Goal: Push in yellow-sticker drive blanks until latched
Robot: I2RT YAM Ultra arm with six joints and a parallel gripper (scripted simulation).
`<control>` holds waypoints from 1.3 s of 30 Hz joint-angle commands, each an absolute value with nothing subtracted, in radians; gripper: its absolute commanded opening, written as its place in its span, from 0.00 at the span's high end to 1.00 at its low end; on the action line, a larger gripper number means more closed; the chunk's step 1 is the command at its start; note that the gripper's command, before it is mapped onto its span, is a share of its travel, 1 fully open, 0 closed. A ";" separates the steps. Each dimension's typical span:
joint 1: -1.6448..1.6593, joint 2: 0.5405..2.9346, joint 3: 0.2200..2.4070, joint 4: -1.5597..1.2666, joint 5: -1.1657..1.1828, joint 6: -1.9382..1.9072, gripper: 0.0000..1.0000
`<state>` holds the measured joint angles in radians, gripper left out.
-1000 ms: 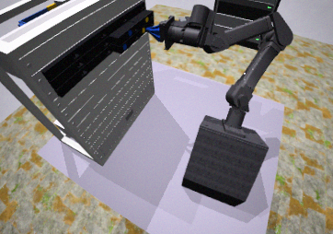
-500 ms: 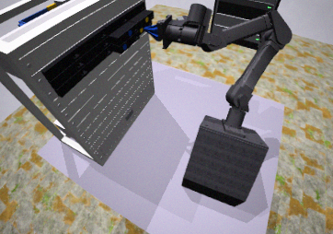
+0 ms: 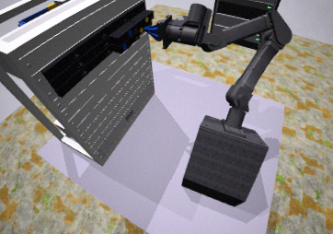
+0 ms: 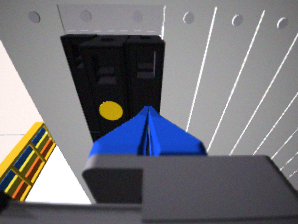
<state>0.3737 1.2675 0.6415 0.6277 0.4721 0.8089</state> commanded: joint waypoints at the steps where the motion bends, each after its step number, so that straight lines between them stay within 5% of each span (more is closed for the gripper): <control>1: 0.365 1.275 0.687 0.649 0.455 0.803 1.00; 39: 0.345 1.310 0.740 0.629 0.430 0.804 1.00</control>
